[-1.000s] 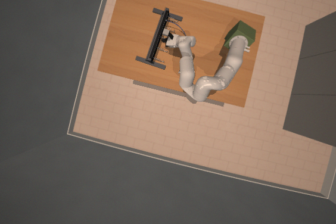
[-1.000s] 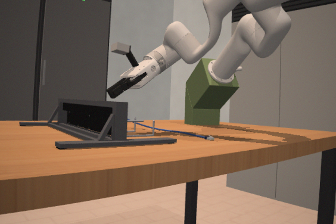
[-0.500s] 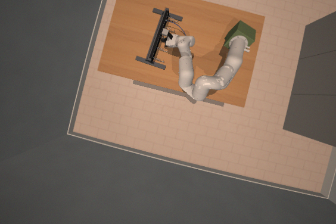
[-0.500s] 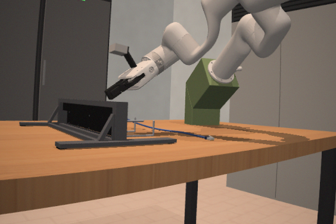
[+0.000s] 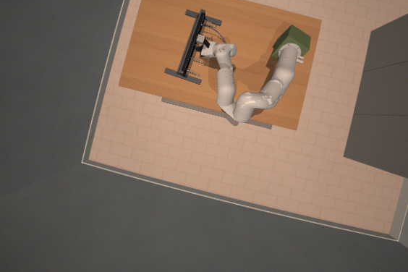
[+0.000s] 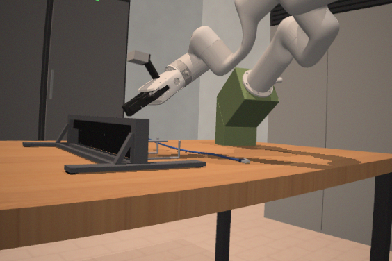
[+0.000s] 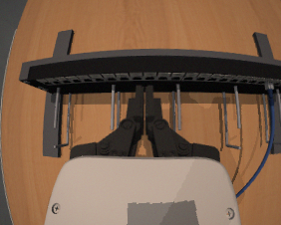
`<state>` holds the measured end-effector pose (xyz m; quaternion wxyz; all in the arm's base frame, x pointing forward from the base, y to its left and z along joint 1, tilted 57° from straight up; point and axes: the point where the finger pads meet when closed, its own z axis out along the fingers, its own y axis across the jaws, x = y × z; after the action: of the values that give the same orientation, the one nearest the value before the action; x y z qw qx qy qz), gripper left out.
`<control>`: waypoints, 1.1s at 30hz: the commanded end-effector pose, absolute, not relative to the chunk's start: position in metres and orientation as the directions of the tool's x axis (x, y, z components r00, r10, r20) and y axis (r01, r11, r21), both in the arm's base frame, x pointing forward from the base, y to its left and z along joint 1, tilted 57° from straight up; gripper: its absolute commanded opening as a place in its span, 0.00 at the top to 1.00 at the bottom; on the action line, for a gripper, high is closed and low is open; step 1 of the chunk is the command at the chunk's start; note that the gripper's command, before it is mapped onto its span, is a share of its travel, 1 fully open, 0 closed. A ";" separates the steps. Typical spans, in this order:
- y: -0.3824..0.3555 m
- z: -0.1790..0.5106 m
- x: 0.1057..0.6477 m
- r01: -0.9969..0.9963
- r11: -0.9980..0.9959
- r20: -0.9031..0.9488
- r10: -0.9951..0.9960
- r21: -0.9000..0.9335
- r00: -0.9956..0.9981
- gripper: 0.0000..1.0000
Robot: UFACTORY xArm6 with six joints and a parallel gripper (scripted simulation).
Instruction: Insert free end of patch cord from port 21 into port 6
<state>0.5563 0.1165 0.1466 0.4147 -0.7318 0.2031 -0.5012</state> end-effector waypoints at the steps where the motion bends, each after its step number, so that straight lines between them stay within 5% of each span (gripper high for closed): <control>1: 0.116 0.147 0.557 0.119 -0.574 0.566 -0.714 -0.810 0.413 1.00; 24: 0.115 0.148 0.554 0.119 -0.574 0.566 -0.714 -0.810 0.413 1.00; 33: 0.095 0.155 0.509 0.119 -0.574 0.566 -0.714 -0.810 0.413 1.00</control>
<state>0.5300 0.1048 0.1503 0.4147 -0.7318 0.2032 -0.5012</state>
